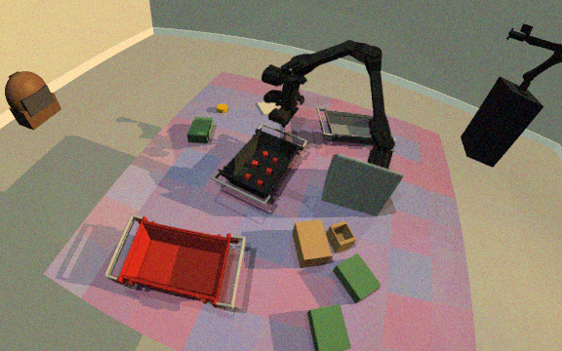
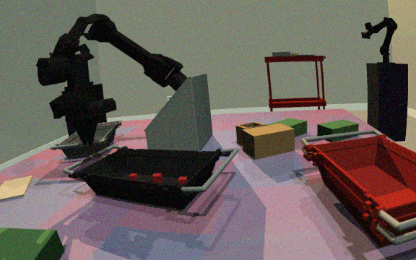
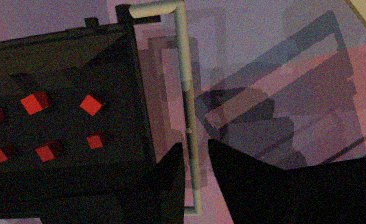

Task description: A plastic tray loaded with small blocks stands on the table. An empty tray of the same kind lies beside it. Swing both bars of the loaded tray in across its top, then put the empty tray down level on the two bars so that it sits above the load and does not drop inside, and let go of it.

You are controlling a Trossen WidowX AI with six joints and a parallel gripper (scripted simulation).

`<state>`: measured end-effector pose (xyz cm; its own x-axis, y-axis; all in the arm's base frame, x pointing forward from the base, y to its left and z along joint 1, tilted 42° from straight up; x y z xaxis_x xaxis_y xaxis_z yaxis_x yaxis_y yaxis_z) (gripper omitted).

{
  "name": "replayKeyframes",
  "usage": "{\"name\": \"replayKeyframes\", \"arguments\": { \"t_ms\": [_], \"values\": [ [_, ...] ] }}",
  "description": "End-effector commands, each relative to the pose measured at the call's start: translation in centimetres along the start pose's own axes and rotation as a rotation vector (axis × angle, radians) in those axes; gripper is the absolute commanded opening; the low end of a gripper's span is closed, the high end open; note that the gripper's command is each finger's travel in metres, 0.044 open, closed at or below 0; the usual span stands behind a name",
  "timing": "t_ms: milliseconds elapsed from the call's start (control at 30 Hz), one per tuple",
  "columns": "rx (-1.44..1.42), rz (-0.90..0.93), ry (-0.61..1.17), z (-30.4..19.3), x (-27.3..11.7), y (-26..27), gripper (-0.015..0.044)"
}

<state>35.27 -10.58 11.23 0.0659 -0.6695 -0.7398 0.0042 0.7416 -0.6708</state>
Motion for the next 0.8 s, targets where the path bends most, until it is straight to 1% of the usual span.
{"name": "replayKeyframes", "arguments": {
  "t_ms": [0,333,533,767],
  "values": [
    [-0.009,-0.007,0.002,0.0,1.0,0.0,0.0084],
    [-0.009,-0.011,0.003,-0.1,5.7,0.0,0.0084],
    [-0.009,-0.01,0.003,-0.1,5.5,0.1,0.0084],
    [-0.009,-0.009,0.002,0.1,3.2,1.5,0.0084]
  ]
}}
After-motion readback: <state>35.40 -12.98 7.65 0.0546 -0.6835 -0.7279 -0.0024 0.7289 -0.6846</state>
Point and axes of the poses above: the point midway between the two fingers, 35 mm back from their tips, its own x axis out along the fingers, its own y axis across the jaws, z = x × y, the point moved 3 cm from there along -x, back along the fingers, and after that the axes turned 8 degrees about -x, right-handed, at the moved point
